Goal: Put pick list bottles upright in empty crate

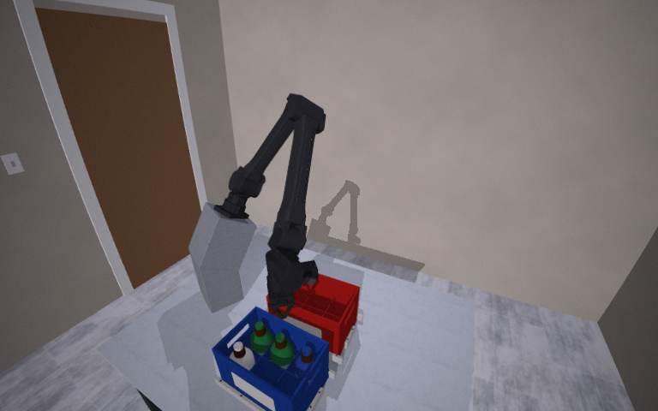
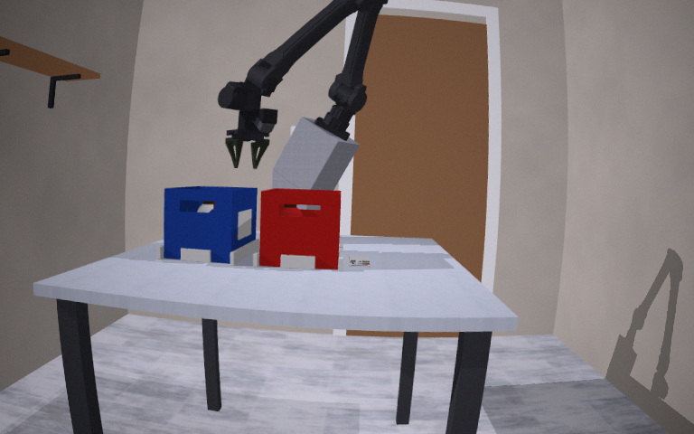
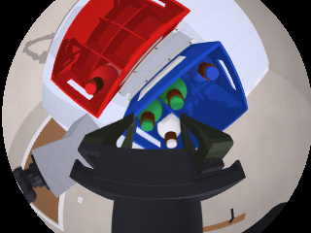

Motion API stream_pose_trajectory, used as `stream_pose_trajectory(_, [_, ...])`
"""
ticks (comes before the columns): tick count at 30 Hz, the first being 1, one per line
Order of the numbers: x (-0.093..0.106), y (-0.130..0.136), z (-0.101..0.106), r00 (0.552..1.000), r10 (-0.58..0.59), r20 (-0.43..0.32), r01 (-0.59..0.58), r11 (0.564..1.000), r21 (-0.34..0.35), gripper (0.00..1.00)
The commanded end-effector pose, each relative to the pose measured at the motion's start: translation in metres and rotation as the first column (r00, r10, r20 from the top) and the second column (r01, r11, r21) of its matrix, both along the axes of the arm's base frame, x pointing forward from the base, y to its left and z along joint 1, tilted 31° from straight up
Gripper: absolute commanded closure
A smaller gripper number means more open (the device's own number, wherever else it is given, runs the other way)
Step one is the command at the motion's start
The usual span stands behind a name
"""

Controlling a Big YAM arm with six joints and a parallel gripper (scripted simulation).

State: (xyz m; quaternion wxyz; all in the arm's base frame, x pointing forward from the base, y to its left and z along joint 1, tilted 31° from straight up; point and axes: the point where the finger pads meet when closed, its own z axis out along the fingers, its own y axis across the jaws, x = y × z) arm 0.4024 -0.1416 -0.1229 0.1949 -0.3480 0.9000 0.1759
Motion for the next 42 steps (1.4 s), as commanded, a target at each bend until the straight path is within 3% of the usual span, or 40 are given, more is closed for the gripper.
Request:
stream_pose_trajectory(1, [0.01,-0.027,-0.01,1.0,0.0,0.001,0.0,1.0,-0.002,0.39])
stream_pose_trajectory(7, [0.025,-0.051,-0.019,1.0,-0.001,0.002,0.001,1.0,-0.003,0.39])
stream_pose_trajectory(11, [0.024,-0.051,-0.019,1.0,-0.001,0.003,0.001,1.0,-0.002,0.39])
stream_pose_trajectory(12, [0.013,-0.027,-0.025,0.999,0.031,-0.028,-0.03,0.999,0.019,0.39])
stream_pose_trajectory(13, [0.013,-0.025,-0.026,0.999,0.034,-0.028,-0.033,0.999,0.019,0.39])
stream_pose_trajectory(16, [0.015,-0.025,-0.025,0.999,0.034,-0.024,-0.034,0.999,0.017,0.39])
stream_pose_trajectory(18, [0.027,-0.033,-0.022,0.999,0.034,-0.001,-0.034,0.999,0.001,0.39])
stream_pose_trajectory(42, [0.034,-0.022,-0.043,1.0,0.015,0.003,-0.015,1.0,-0.001,0.39])
